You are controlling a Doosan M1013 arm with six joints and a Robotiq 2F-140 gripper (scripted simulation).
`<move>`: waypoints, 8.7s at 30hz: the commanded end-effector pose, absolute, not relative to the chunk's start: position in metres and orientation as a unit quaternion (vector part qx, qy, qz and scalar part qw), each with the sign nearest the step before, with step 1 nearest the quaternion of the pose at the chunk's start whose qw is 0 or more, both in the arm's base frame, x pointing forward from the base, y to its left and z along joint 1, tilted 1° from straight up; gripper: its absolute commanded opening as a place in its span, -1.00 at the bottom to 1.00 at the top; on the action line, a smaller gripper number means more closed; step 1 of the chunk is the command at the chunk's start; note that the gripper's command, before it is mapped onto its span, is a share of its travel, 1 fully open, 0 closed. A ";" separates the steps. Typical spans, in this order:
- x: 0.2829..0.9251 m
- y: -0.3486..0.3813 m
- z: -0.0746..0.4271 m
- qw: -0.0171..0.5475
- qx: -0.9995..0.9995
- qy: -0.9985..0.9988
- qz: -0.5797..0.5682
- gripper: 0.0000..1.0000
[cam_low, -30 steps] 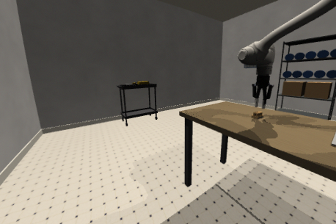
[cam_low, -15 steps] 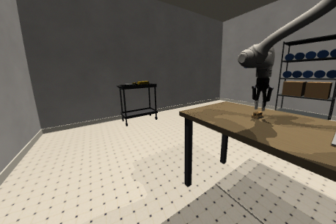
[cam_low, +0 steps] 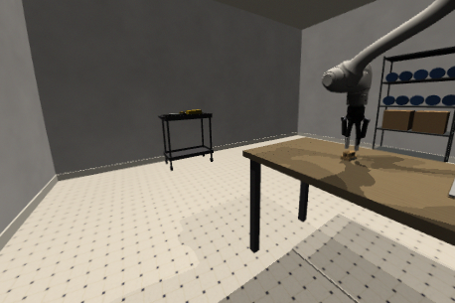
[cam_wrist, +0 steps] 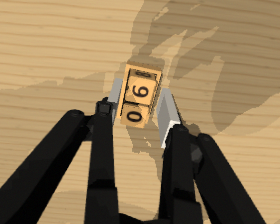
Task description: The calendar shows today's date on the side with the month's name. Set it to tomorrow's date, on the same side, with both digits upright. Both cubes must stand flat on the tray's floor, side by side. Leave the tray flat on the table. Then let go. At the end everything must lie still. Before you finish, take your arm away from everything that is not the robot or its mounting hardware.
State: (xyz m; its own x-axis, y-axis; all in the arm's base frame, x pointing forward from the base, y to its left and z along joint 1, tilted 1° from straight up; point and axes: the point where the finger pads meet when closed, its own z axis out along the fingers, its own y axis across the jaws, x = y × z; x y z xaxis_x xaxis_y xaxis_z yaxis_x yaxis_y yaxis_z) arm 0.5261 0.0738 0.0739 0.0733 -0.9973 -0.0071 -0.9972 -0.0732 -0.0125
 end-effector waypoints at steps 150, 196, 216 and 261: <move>0.526 0.074 0.115 0.007 -0.733 0.681 -0.002 -0.68; 0.526 0.101 0.144 0.007 -0.477 0.879 0.001 -0.68; 0.525 0.128 0.142 0.007 -0.181 0.983 0.003 -0.68; 0.518 0.187 0.138 0.003 0.475 0.880 0.007 -0.68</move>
State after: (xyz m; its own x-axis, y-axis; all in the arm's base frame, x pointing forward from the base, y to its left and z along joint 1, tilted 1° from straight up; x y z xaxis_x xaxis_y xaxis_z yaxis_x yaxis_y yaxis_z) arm 0.5190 0.1809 0.1381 -0.6610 0.7504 0.0084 0.7503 0.6607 0.0208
